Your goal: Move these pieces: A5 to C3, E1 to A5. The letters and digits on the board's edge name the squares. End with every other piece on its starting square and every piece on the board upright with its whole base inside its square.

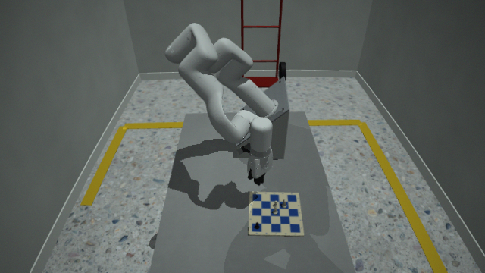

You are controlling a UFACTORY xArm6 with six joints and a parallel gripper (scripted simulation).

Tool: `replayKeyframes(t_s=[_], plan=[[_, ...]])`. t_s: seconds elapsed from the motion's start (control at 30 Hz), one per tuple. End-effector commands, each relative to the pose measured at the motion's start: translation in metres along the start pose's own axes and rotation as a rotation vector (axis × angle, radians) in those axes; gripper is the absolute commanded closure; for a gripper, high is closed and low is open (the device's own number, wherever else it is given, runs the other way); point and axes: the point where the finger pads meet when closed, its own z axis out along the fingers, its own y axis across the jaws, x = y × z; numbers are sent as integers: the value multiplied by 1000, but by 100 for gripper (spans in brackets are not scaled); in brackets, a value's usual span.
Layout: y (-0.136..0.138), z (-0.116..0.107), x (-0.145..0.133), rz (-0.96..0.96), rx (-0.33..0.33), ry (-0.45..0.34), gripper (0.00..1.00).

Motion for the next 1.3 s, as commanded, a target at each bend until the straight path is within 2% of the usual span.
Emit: replayKeyframes(t_s=[0.0,0.53,1.03,1.1,1.27], plan=[[0,-2,4,-1,3,-10,100],[0,7,4,-1,3,-10,100],[-1,72,3,-1,3,-10,100],[-1,72,3,-1,3,-10,100],[-1,88,3,-1,3,-10,100]])
